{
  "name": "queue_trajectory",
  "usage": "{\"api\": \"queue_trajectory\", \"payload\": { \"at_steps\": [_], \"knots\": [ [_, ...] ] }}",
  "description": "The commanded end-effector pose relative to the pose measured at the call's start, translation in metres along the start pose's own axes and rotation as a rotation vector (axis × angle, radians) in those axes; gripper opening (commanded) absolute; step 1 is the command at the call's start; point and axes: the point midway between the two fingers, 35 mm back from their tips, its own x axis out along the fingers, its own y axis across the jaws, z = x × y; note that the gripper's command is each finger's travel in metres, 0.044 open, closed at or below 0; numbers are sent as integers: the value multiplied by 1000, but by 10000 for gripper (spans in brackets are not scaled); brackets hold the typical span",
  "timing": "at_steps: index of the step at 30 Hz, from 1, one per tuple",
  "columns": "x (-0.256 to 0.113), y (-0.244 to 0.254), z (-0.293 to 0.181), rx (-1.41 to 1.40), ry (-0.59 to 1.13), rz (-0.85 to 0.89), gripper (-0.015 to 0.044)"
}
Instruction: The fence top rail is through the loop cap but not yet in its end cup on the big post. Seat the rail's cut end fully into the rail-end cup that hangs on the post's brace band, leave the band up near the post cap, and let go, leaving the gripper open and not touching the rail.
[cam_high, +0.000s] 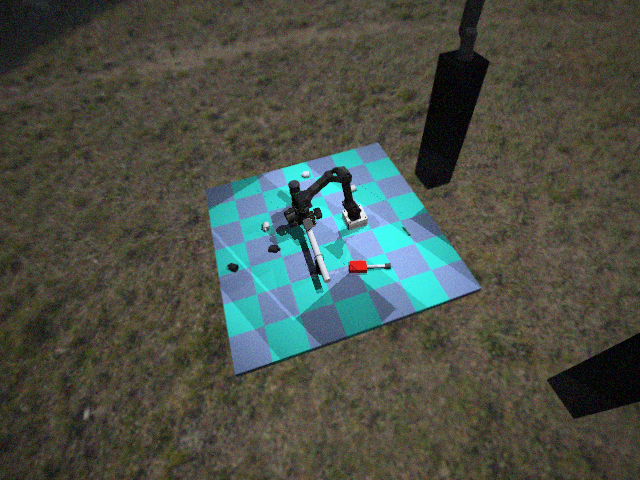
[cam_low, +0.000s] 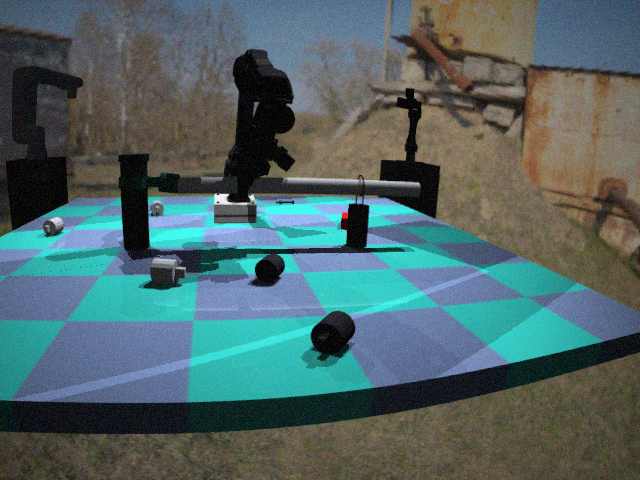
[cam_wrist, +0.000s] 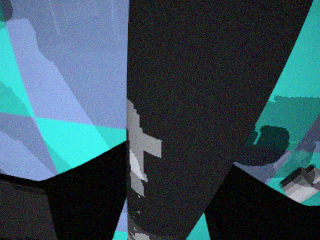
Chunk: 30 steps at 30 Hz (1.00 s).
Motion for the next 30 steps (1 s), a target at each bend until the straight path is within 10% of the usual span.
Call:
{"api": "queue_trajectory", "payload": {
  "at_steps": [1, 30],
  "knots": [
    [-3, 0, -5, 1, 13, -3, 0],
    [-1, 0, 0, -3, -10, 3, 0]
  ]
}}
